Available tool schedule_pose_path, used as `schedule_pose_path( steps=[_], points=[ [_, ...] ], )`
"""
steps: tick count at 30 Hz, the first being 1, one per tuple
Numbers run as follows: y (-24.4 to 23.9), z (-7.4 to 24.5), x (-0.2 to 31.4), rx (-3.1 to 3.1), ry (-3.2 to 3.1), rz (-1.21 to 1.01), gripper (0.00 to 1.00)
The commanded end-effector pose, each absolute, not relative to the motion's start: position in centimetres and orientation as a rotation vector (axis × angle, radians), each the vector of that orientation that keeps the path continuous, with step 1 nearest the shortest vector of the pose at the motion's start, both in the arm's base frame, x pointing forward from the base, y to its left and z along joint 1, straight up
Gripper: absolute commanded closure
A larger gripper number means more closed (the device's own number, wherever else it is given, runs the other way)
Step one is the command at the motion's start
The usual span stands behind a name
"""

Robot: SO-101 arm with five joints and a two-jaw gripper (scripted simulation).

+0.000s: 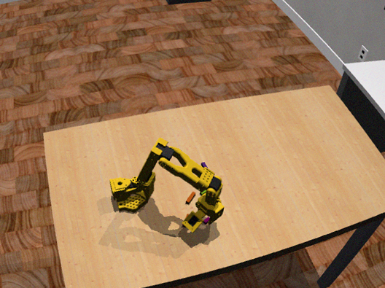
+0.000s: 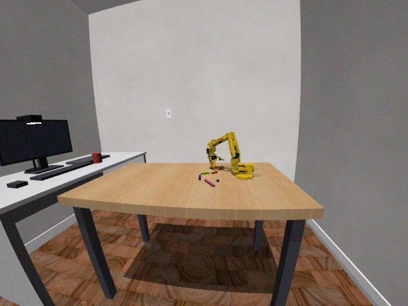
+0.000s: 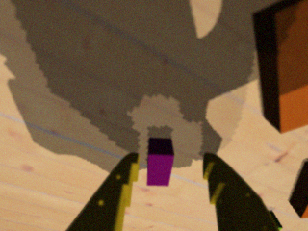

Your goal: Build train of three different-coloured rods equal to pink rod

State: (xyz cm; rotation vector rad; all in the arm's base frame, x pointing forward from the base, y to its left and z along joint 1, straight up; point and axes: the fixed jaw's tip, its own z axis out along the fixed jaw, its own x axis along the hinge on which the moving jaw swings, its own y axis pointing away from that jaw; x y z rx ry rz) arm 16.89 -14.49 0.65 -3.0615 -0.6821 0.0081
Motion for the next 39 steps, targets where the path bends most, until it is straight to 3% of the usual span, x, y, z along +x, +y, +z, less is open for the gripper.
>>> schedule_pose_path(
  steps=[1, 15, 39],
  points=[
    [-15.31, 2.13, 17.79, -3.127, -0.695, -0.078, 0.81],
    [-15.31, 2.13, 17.79, -3.127, -0.695, -0.078, 0.84],
    [-15.31, 2.13, 17.79, -3.127, -0.695, -0.078, 0.98]
  ],
)
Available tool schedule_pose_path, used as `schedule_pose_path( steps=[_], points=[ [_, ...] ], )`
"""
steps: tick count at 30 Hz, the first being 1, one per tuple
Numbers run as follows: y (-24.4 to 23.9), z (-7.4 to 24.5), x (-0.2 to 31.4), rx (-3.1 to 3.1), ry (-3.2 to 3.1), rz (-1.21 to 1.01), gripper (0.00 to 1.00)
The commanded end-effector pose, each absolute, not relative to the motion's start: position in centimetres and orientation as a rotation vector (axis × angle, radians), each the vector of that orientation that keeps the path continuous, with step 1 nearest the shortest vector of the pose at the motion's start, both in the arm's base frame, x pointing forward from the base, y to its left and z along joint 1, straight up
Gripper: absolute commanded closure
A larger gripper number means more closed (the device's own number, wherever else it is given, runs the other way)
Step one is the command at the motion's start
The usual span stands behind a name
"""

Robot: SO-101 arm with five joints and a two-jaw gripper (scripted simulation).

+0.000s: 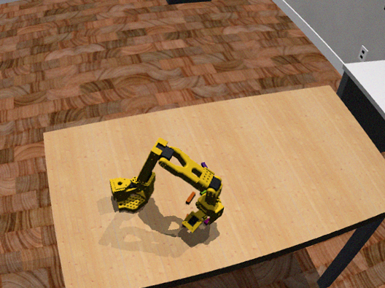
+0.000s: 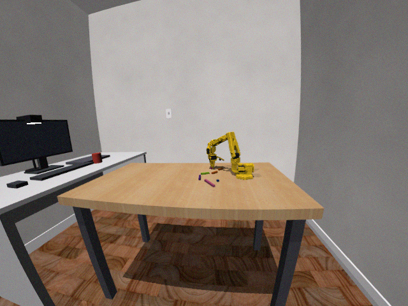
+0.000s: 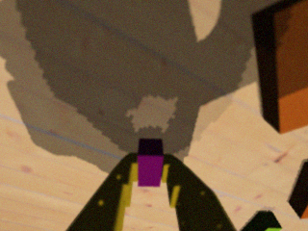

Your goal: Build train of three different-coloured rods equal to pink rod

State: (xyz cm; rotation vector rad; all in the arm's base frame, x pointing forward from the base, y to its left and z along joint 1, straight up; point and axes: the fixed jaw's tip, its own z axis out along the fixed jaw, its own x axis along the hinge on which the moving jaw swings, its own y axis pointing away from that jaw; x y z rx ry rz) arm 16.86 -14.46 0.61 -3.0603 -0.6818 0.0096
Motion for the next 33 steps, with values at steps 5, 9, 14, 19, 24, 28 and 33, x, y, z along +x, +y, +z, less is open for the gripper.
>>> schedule_pose_path(
  steps=[5, 9, 14, 19, 24, 28, 33],
  points=[
    [-15.31, 2.13, 17.79, -3.127, -0.695, -0.078, 1.00],
    [-15.31, 2.13, 17.79, -3.127, -0.695, -0.078, 1.00],
    [-15.31, 2.13, 17.79, -3.127, -0.695, -0.078, 1.00],
    [-15.31, 2.13, 17.79, -3.127, -0.695, -0.078, 1.00],
    [-15.31, 2.13, 17.79, -3.127, -0.695, -0.078, 1.00],
    [-15.31, 2.13, 17.79, -3.127, -0.695, -0.078, 1.00],
    [-15.31, 2.16, 17.79, -3.127, -0.695, -0.078, 1.00]
  ],
)
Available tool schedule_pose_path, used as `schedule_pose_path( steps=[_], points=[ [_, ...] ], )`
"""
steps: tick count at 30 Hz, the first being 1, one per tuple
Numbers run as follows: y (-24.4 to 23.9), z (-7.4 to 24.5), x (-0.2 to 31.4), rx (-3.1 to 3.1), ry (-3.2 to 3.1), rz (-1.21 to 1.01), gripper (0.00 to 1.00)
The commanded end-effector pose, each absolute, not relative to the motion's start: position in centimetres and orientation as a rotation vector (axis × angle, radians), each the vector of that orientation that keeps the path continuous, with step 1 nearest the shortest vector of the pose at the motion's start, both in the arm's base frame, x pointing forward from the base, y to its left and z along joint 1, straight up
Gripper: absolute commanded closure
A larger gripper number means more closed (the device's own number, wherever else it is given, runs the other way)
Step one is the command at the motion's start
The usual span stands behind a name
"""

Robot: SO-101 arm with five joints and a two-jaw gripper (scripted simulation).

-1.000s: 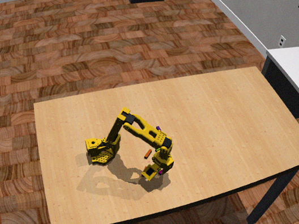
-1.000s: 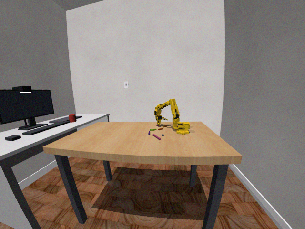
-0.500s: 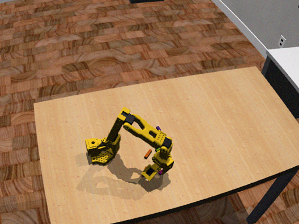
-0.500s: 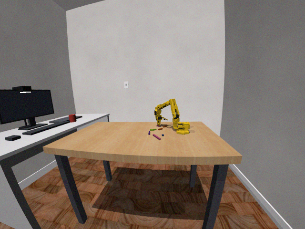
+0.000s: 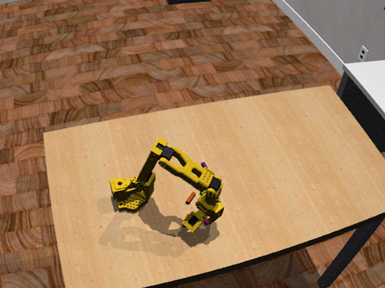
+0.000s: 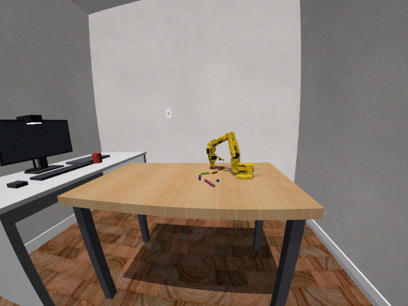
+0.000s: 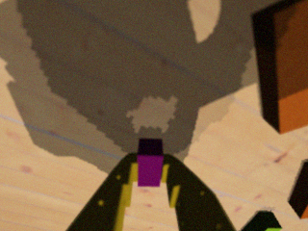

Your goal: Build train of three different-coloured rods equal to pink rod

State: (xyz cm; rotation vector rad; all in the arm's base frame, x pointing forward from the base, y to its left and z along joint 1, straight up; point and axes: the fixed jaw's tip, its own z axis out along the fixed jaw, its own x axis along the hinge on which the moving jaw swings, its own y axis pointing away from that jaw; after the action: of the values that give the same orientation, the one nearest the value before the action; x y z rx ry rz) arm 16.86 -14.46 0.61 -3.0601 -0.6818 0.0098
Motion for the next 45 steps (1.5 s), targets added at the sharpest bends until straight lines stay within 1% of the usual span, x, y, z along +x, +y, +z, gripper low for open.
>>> schedule_pose_path(
  steps=[1, 11, 24, 45],
  points=[
    [-15.3, 2.2, 17.8, -3.127, -0.695, -0.078, 1.00],
    [-15.2, 3.3, 17.7, -3.127, -0.695, -0.078, 1.00],
    [-14.8, 5.7, 17.4, -3.127, -0.695, -0.079, 1.00],
    [-14.5, 5.8, 17.6, -3.131, -0.670, -0.081, 1.00]
  ],
)
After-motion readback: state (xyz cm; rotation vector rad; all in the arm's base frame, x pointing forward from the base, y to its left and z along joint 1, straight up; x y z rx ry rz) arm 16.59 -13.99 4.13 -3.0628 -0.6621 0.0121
